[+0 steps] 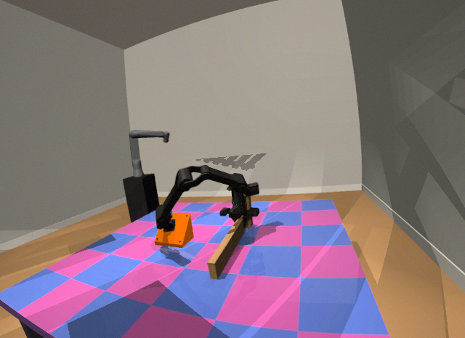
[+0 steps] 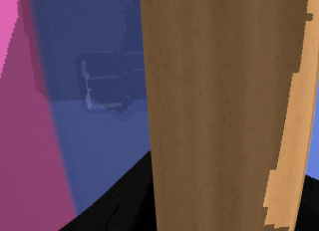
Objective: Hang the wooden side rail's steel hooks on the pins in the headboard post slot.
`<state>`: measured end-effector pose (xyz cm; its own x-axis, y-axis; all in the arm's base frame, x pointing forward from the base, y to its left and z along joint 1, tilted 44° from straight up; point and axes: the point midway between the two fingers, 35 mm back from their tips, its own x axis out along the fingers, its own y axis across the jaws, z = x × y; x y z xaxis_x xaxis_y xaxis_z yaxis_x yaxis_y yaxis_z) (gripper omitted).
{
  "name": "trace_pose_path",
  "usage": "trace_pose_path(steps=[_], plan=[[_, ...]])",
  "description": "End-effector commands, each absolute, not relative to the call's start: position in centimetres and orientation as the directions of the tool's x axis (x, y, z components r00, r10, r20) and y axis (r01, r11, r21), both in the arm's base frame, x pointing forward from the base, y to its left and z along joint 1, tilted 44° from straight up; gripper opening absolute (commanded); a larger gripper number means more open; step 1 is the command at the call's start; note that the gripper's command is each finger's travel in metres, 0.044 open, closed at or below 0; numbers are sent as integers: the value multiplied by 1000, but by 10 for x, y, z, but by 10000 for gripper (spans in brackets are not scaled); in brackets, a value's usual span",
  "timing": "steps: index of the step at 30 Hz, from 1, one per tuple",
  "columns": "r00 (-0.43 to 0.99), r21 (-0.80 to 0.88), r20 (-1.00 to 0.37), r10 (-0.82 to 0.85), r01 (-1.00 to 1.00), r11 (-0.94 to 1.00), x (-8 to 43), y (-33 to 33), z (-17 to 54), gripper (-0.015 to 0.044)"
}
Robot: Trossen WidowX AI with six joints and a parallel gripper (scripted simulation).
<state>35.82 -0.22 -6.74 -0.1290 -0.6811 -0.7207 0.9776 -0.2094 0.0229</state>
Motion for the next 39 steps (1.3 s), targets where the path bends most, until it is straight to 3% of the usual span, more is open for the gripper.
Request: trace_pose_path(steps=[1, 39], plan=[[-123, 27, -723, -680, 978, -205, 359, 2, -68, 0], [-123, 27, -723, -680, 978, -205, 360, 4, -69, 0]])
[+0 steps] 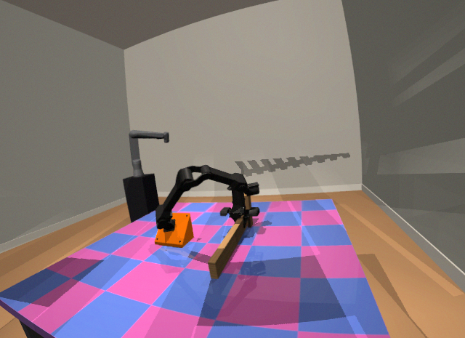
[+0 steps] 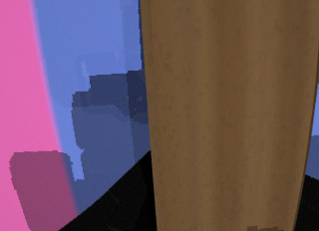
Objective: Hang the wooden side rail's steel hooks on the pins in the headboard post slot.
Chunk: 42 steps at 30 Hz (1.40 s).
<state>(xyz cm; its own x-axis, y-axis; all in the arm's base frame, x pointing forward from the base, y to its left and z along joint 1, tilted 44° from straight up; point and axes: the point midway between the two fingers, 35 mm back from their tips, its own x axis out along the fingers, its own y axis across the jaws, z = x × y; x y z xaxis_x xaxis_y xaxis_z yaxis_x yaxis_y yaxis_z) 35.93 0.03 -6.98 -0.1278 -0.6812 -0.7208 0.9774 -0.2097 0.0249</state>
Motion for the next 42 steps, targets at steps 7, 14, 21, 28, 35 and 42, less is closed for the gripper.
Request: trace_pose_path(steps=[7, 14, 21, 28, 35, 42], plan=[[-123, 27, -723, -680, 978, -205, 360, 5, -70, 0], [-123, 27, -723, -680, 978, -205, 359, 5, -71, 0], [-122, 27, -723, -680, 978, -205, 360, 5, -71, 0], [-122, 27, -723, -679, 978, -205, 361, 6, -71, 0], [-122, 27, -723, -679, 978, -205, 360, 7, -71, 0], [-122, 27, -723, -679, 978, -205, 360, 7, -72, 0]])
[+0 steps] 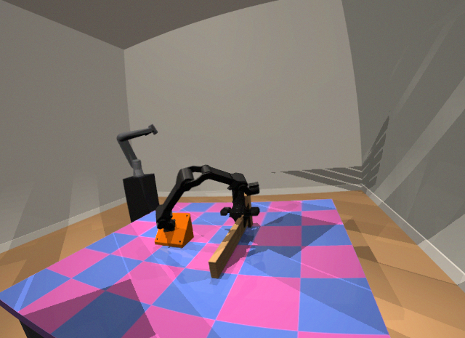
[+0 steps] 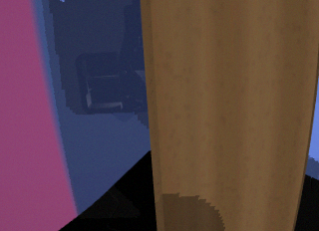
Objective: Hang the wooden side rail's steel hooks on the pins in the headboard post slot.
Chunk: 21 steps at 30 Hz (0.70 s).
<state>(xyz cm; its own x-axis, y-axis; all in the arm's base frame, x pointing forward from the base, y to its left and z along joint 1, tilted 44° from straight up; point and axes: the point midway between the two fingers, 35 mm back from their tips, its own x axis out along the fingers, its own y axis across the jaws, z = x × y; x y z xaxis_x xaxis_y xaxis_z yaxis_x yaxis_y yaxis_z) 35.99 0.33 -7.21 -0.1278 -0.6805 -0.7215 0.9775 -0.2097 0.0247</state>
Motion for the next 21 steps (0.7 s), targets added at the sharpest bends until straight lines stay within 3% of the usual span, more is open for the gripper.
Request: trace_pose_path(steps=[1, 21], plan=[[-122, 27, -723, -679, 978, -205, 360, 7, -73, 0], [-122, 27, -724, -679, 978, -205, 361, 9, -73, 0]])
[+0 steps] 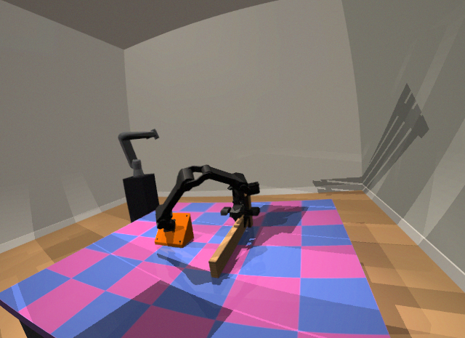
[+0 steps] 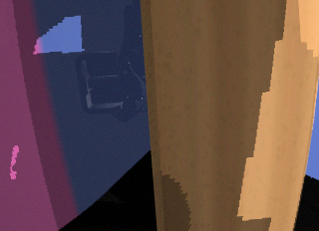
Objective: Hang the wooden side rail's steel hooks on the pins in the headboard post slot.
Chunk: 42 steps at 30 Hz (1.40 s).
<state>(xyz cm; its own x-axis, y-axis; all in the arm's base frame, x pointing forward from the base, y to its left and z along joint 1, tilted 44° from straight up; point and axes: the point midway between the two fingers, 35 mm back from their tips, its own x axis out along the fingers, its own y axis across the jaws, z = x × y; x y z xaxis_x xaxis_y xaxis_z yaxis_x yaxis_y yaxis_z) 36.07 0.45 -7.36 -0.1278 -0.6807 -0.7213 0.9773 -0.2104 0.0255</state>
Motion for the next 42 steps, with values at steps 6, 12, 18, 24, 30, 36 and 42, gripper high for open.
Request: trace_pose_path(steps=[6, 12, 18, 24, 30, 36, 42], plan=[[-122, 27, -724, -679, 978, -205, 360, 9, -74, 0], [-122, 27, -724, -679, 978, -205, 360, 9, -75, 0], [-122, 27, -724, -679, 978, -205, 361, 10, -75, 0], [-122, 27, -724, -679, 978, -205, 362, 10, -75, 0], [-122, 27, -724, -679, 978, -205, 361, 11, -75, 0], [-122, 27, -724, -679, 978, -205, 361, 11, -76, 0], [-122, 27, -724, -679, 978, -205, 361, 11, -77, 0]])
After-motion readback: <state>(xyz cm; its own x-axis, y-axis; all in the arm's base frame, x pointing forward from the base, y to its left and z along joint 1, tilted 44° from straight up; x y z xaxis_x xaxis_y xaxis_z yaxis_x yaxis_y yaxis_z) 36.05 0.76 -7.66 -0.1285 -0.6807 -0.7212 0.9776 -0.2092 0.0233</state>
